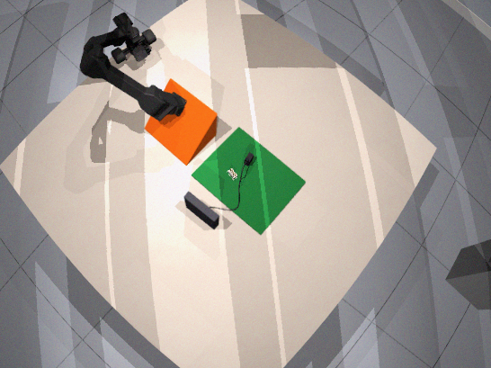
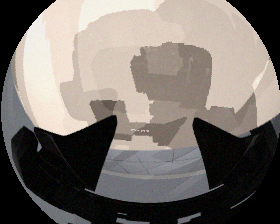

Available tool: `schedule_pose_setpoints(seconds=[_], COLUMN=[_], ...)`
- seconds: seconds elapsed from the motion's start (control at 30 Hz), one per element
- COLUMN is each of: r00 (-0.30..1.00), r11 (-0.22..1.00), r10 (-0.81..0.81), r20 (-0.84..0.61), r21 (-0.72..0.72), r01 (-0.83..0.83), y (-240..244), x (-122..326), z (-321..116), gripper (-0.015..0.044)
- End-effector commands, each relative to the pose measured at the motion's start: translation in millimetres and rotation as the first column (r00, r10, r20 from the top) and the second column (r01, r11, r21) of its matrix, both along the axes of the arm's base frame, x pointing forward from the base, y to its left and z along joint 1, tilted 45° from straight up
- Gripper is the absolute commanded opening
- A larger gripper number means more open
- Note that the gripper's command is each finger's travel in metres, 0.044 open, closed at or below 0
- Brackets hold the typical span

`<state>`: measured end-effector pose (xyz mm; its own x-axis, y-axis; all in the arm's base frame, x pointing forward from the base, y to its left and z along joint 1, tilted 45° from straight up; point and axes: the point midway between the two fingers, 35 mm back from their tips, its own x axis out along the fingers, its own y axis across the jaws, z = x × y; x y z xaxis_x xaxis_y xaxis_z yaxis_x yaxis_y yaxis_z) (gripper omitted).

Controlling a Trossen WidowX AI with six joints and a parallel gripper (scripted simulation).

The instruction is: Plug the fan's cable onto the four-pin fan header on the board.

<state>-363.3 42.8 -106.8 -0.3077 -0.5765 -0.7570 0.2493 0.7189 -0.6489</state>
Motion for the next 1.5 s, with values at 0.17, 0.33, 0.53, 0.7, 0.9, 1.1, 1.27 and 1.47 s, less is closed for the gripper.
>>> schedule_pose_setpoints(seconds=[0.17,0.33,0.53,0.7,0.9,1.1,1.27,1.47], r00=[0.971,0.764,0.447,0.122,-0.19,-0.56,-0.832,-0.964], r11=[0.979,0.822,0.571,0.314,0.04,-0.26,-0.498,-0.578], r10=[-0.197,-0.556,-0.771,-0.847,-0.833,-0.661,-0.366,0.053], r20=[0.137,0.328,0.454,0.518,0.52,0.5,0.417,0.259], r21=[-0.019,0.08,0.179,0.301,0.399,0.547,0.668,0.796], r01=[0.201,0.564,0.801,0.9,0.916,0.796,0.553,0.182], y=[32.2,119.8,188.3,229.4,262.7,276.7,273.0,241.7], x=[15.5,53.5,116.3,171.8,243.7,322.5,401.1,491.0], z=[-4.0,-4.0,3.5,7.5,19.4,27.6,37.3,56.1], gripper=[0.044,0.044,0.044,0.044,0.044,0.044,0.044,0.044])
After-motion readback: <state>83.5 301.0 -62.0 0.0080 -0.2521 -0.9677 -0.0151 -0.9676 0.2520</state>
